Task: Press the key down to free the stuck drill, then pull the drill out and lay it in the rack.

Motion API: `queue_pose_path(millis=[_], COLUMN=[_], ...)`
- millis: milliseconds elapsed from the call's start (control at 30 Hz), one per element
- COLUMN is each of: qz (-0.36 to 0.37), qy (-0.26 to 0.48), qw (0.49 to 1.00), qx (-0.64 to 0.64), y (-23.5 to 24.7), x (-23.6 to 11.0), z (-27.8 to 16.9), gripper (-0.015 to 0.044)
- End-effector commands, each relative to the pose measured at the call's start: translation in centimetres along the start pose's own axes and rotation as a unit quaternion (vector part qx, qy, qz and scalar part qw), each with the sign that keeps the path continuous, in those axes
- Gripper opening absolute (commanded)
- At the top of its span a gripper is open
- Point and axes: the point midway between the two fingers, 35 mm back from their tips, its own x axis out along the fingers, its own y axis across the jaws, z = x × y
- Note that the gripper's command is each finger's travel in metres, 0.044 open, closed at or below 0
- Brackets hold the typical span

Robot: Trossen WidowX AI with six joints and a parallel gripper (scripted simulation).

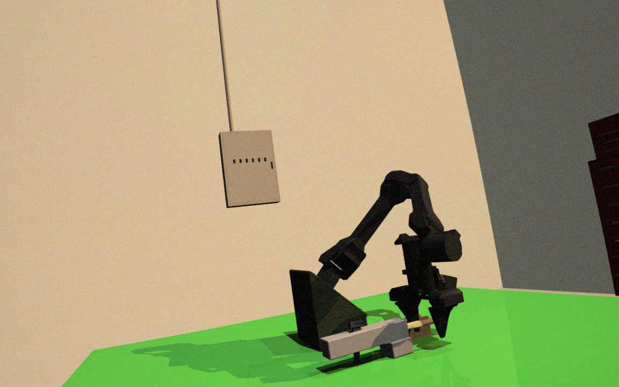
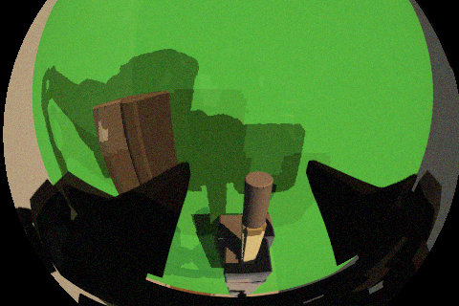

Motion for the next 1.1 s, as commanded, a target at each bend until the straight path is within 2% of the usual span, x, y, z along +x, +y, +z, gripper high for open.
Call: queue_pose_path(millis=[0, 833, 1067], qz=[-0.001, -0.001, -0.002], qy=[0.001, 0.002, 0.001], qw=[1.0, 1.0, 1.0], qx=[-0.001, -0.001, 0.001], y=[0.0, -0.1, -0.1], x=[0.1, 0.5, 0.4], z=[-0.3, -1.4, -1.2], gripper=[0.044, 0.044, 0.0256])
